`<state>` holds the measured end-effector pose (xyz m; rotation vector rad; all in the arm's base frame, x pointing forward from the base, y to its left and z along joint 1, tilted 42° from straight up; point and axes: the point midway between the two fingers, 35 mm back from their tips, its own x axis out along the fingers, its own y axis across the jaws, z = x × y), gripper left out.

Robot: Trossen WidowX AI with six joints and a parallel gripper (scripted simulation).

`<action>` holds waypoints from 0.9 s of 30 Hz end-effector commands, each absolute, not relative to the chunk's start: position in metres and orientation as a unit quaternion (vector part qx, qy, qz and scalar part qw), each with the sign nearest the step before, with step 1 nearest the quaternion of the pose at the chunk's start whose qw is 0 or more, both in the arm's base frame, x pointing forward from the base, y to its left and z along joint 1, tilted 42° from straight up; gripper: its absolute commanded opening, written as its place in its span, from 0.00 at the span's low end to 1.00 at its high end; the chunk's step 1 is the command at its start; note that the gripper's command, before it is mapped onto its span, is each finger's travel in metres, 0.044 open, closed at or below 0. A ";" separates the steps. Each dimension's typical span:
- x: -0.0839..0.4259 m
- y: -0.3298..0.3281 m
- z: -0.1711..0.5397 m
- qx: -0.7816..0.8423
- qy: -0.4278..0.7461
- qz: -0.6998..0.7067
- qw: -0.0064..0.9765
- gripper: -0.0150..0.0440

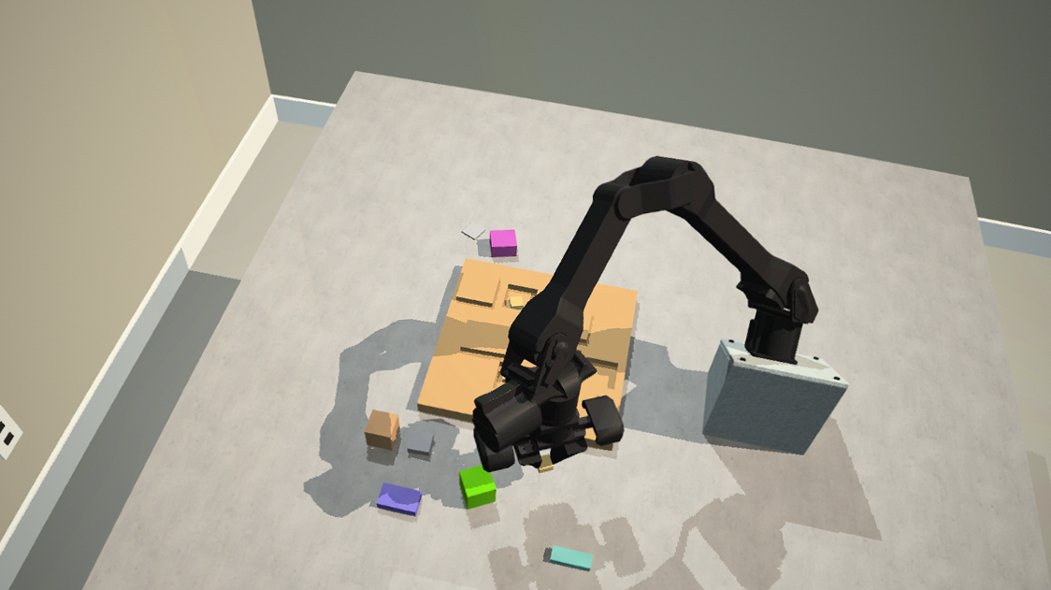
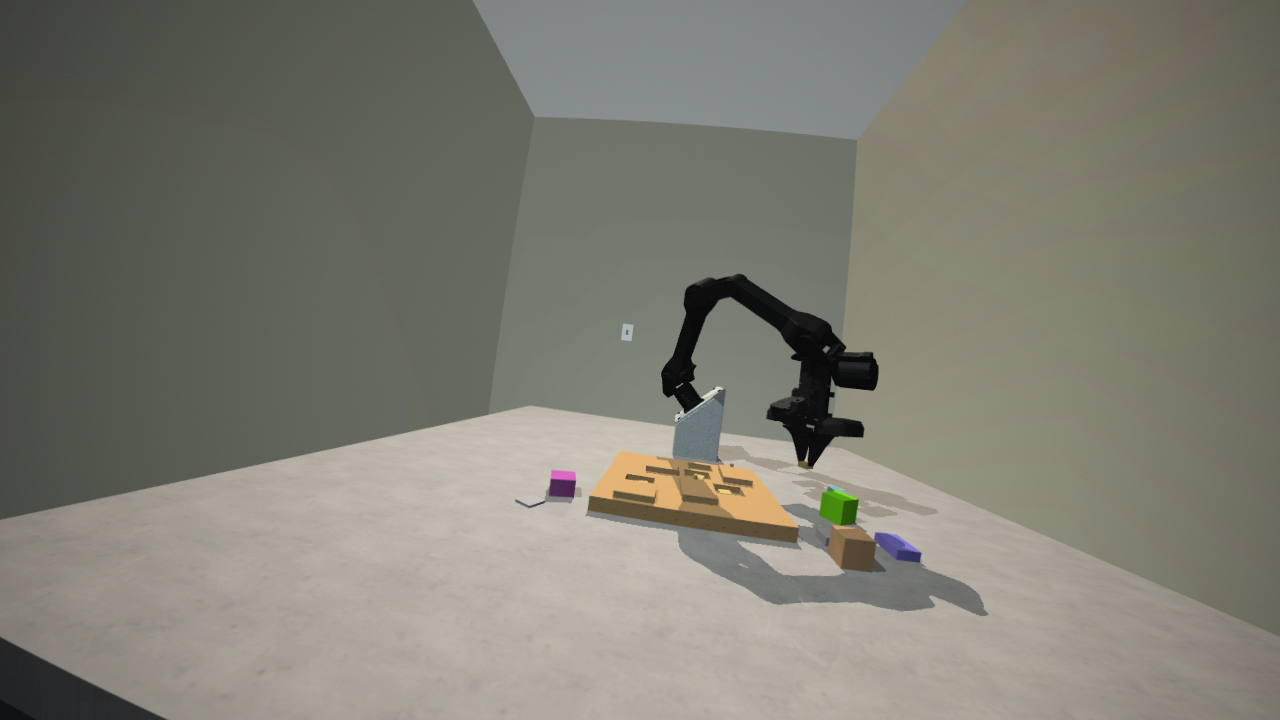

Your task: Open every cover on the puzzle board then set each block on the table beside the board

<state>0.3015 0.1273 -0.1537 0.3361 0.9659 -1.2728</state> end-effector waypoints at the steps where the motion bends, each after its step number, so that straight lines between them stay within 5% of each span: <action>1: 0.301 0.121 -0.160 0.146 0.431 -0.569 0.685 0.39; 27: 0.298 0.092 -0.190 0.145 0.430 -0.570 0.685 0.39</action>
